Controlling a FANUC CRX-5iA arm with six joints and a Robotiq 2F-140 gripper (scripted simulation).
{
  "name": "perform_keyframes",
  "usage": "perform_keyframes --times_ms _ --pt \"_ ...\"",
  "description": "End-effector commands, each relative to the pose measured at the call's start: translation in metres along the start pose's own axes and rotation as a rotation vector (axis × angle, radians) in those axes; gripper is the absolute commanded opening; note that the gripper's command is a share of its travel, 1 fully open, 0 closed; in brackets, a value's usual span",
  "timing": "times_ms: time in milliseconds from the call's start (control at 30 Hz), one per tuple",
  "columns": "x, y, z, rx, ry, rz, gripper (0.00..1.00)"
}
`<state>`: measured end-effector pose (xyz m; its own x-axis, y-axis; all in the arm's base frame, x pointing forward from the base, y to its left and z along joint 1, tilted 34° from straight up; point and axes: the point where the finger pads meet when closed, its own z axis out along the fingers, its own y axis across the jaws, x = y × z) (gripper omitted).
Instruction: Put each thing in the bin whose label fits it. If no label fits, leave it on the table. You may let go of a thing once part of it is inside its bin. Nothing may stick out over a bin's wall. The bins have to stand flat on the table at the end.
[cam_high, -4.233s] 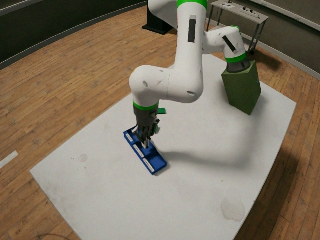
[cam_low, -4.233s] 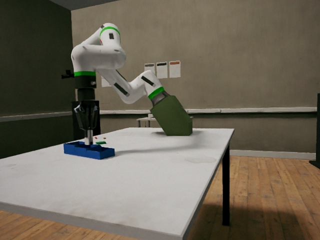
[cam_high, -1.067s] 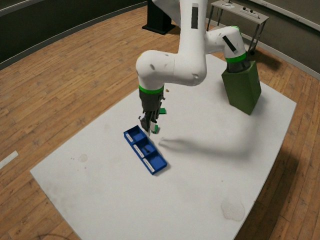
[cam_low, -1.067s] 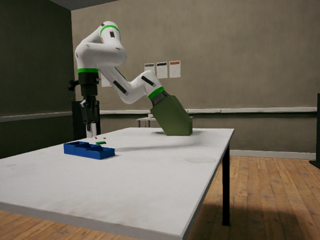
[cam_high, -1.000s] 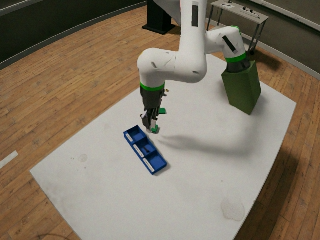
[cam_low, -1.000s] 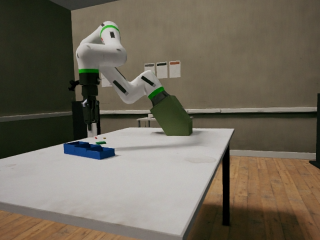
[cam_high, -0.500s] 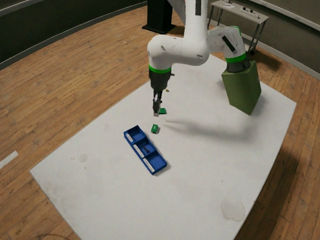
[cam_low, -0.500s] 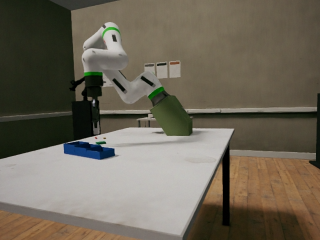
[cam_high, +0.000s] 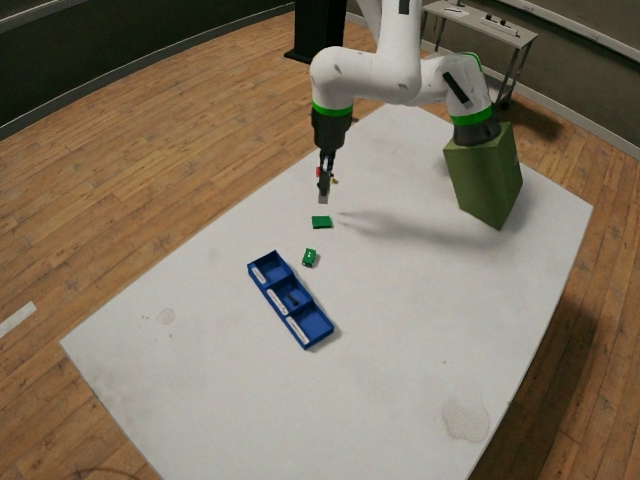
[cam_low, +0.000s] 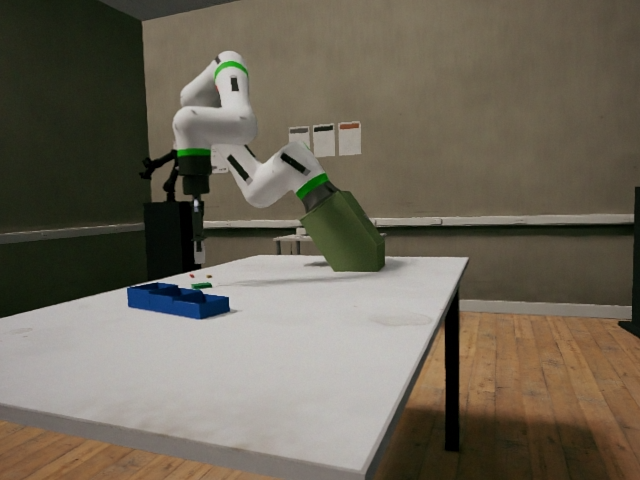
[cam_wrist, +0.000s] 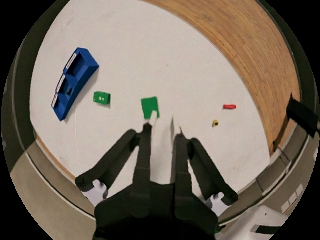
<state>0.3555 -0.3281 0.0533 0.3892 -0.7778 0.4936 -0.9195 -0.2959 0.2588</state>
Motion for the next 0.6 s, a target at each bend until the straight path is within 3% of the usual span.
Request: perform_keyframes --times_ms 0,200,267,567 --pt "-0.004 0.043 -0.003 0.005 0.002 -0.001 0.27" --pt "-0.009 0.093 -0.002 0.005 0.002 -0.001 0.27" --pt "-0.009 0.093 -0.002 0.005 0.002 -0.001 0.27" --pt "-0.016 0.155 -0.002 0.005 0.002 -0.001 0.27"
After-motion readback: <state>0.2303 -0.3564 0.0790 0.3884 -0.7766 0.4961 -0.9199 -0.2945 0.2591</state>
